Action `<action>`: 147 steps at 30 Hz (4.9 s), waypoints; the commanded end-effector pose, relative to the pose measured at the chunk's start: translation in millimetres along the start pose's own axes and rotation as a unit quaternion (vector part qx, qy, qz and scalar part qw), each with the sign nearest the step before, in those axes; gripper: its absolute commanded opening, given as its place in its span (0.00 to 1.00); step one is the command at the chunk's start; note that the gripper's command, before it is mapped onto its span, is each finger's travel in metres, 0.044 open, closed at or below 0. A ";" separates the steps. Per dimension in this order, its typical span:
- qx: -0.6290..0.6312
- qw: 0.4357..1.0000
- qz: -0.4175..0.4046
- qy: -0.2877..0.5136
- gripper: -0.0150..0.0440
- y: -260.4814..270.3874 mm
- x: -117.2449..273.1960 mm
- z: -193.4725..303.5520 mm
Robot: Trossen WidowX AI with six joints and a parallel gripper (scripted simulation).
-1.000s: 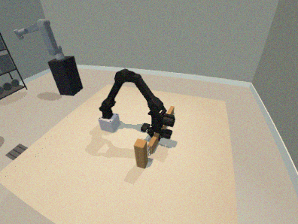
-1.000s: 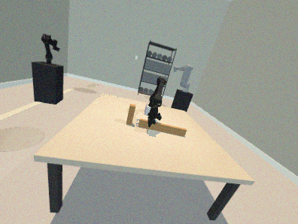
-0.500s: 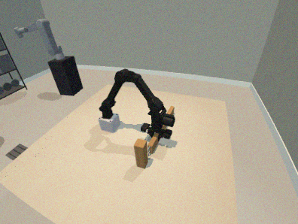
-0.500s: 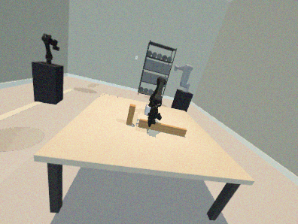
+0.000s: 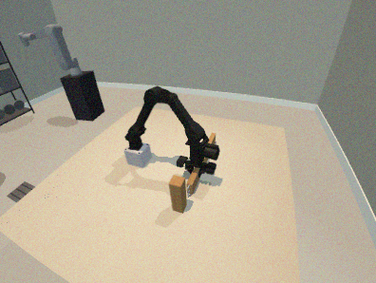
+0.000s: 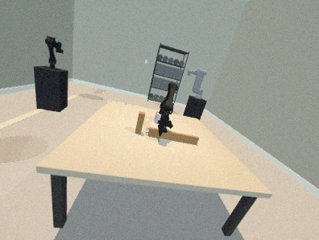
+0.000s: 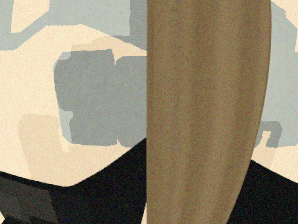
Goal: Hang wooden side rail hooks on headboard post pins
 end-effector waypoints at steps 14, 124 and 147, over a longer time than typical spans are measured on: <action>0.012 1.000 -0.004 0.000 0.25 10.6 0.0 1.3; 0.012 1.000 -0.004 0.000 0.25 17.0 12.2 2.8; 0.012 1.000 -0.004 0.000 0.25 16.9 16.0 2.8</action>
Point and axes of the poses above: the point midway between the two fingers, 35 mm back from their tips, its own x axis back along the fingers, its own y axis across the jaws, z = x × y, the point moved 7 cm from there along x, back along the fingers, and after that the axes turned 8 degrees about -x, right-handed, at the moved point
